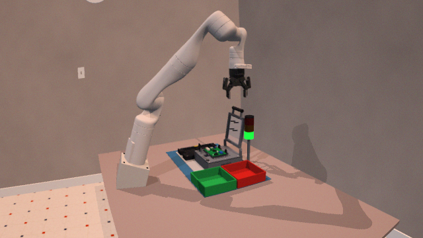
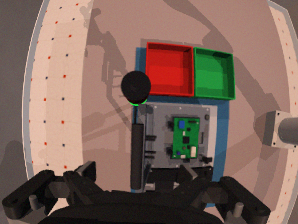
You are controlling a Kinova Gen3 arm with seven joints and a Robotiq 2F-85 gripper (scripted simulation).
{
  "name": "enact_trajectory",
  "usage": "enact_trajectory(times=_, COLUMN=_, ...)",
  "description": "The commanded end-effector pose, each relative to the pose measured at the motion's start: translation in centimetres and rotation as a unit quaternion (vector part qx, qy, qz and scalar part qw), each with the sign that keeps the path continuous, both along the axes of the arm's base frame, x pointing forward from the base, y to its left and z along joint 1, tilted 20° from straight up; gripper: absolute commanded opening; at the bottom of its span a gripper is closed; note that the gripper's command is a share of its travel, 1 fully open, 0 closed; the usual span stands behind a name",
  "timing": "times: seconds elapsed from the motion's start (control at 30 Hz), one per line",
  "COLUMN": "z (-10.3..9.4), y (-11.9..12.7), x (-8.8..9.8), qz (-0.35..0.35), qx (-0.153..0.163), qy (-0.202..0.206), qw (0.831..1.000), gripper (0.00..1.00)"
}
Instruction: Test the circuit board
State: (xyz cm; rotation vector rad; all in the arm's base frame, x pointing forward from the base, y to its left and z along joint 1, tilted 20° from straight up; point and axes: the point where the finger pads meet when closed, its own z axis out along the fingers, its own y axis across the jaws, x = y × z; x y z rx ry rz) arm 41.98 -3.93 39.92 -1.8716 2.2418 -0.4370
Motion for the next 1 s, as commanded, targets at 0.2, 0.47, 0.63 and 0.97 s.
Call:
enact_trajectory(times=0.2, z=-0.2, y=0.0, x=-0.6, qz=-0.001, qx=-0.001, qy=0.000, qw=1.000, gripper=1.00)
enact_trajectory(times=0.47, z=-0.4, y=0.1, x=-1.2, qz=-0.001, qx=-0.001, qy=0.000, qw=1.000, gripper=1.00)
enact_trajectory(times=0.63, z=-0.5, y=0.1, x=-1.4, qz=-0.001, qx=-0.001, qy=0.000, qw=1.000, gripper=1.00)
enact_trajectory(times=0.97, z=-0.8, y=0.3, x=-2.1, qz=-0.001, qx=-0.001, qy=0.000, qw=1.000, gripper=1.00)
